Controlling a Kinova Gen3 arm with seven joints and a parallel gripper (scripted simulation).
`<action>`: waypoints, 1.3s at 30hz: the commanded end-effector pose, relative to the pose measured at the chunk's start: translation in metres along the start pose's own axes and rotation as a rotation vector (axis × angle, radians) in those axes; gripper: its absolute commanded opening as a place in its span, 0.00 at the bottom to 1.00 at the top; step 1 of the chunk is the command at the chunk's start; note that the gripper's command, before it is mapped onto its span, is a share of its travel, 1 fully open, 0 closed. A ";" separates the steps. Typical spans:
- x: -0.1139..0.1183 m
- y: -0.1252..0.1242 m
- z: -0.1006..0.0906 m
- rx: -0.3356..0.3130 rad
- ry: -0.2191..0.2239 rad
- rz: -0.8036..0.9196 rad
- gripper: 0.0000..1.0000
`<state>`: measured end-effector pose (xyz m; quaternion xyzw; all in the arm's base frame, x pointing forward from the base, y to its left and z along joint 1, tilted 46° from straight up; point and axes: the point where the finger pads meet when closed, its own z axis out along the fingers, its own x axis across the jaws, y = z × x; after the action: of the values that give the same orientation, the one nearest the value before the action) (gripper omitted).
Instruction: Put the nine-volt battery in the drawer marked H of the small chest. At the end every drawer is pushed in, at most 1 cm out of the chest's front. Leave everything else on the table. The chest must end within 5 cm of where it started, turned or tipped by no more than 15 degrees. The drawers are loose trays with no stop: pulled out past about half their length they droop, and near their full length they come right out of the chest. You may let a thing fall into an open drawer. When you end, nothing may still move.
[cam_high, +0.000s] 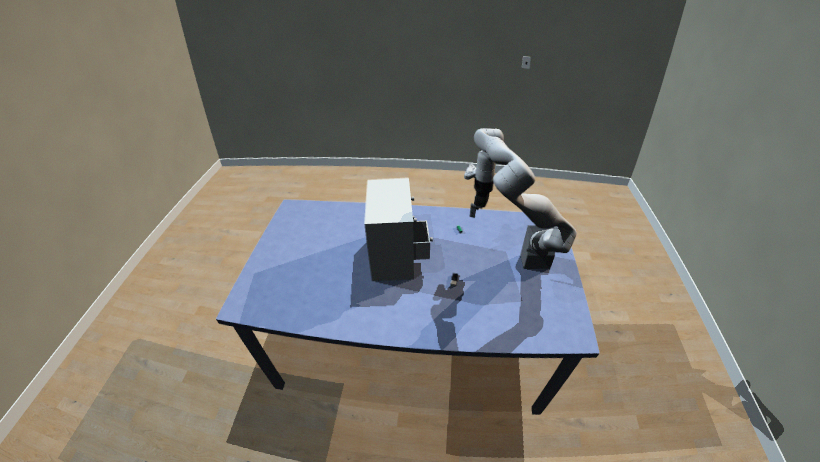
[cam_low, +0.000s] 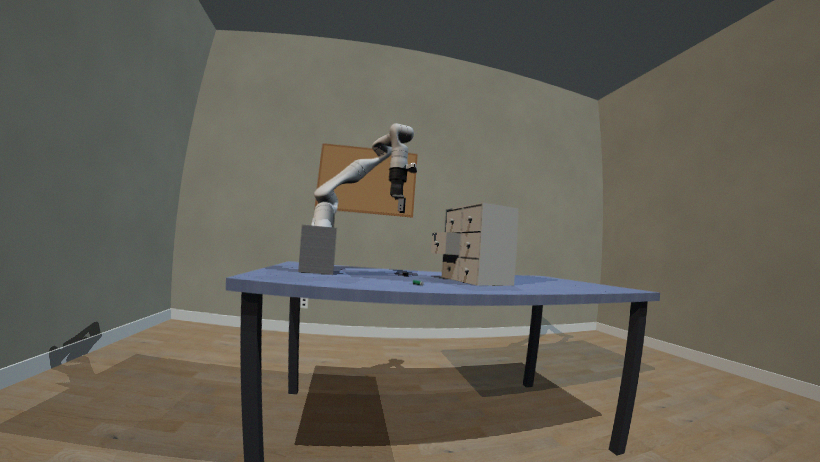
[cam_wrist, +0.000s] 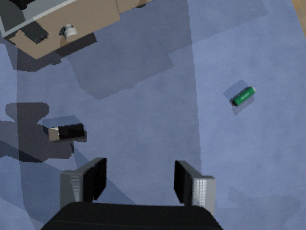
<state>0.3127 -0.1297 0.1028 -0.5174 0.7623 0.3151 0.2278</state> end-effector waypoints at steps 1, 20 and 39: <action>-0.004 0.002 -0.002 0.012 -0.008 -0.048 1.00; -0.009 0.018 0.003 0.002 -0.005 -0.337 1.00; -0.012 0.025 0.004 0.000 -0.006 -0.451 1.00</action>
<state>0.2963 -0.1110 0.1139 -0.6684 0.6300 0.2634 0.2948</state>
